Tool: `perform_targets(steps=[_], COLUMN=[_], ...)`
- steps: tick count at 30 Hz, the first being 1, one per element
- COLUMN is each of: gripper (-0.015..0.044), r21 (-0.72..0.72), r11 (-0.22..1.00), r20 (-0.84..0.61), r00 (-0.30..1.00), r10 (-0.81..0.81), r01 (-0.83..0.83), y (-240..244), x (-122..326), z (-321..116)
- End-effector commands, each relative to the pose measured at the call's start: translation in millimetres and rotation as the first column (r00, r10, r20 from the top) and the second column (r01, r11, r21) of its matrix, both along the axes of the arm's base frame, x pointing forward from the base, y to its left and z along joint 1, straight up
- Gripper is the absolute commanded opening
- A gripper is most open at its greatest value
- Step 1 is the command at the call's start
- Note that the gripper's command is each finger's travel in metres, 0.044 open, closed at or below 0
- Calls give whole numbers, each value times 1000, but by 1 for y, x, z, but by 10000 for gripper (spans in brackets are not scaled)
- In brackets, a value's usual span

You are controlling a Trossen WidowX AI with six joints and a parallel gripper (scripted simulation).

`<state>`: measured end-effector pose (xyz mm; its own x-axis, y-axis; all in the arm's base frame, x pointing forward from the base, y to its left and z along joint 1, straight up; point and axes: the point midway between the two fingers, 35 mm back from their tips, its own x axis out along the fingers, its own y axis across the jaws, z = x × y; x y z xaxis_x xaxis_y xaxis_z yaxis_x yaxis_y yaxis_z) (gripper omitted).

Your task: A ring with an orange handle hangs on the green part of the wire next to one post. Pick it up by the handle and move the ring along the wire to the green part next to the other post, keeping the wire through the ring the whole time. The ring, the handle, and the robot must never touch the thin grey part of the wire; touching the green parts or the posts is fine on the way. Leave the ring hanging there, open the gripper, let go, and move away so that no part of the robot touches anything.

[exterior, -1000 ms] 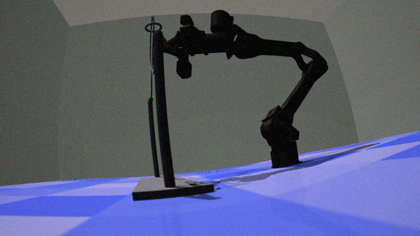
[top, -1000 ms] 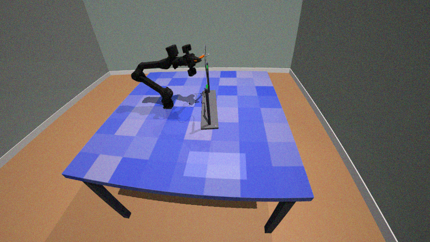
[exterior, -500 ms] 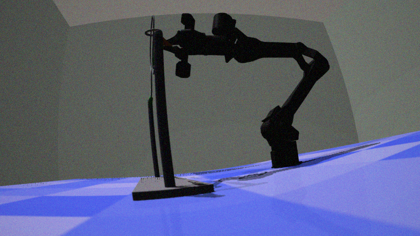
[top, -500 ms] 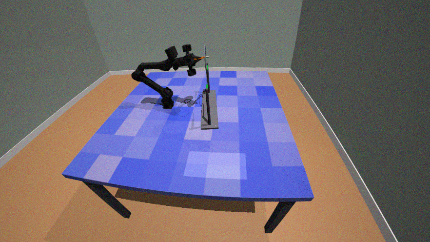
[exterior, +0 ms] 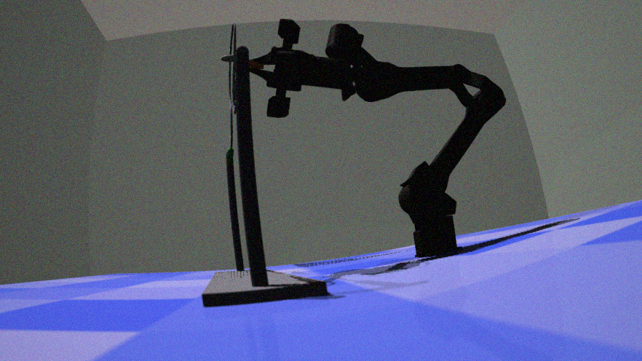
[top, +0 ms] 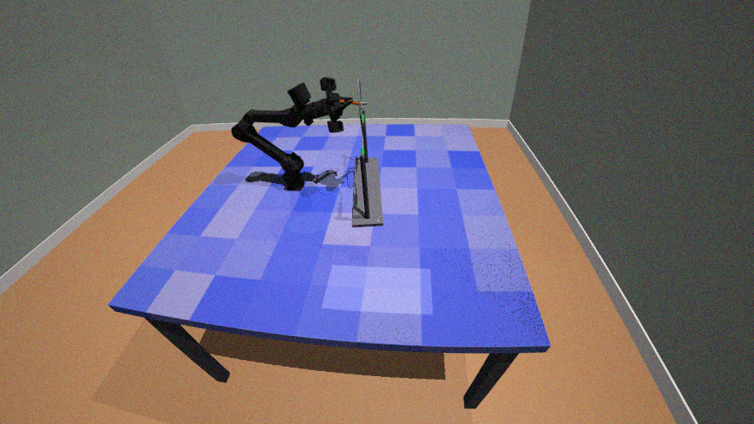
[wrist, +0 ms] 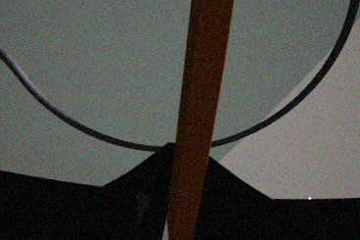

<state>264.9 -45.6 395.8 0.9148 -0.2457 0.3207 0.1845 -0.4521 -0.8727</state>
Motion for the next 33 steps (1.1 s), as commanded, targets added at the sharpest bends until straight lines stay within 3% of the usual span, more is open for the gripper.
perform_targets(steps=[1, 18, 33], gripper=[-150, -150, -150], r21=[-61, -214, -169], r11=[998, 977, 986], r20=[2, 22, 22], r00=[1000, 1000, 1000], r10=[3, 2, -7], r01=[-3, 3, 11], y=[1, 1, -11], x=[1, 1, 1], z=[-1, 0, -14])
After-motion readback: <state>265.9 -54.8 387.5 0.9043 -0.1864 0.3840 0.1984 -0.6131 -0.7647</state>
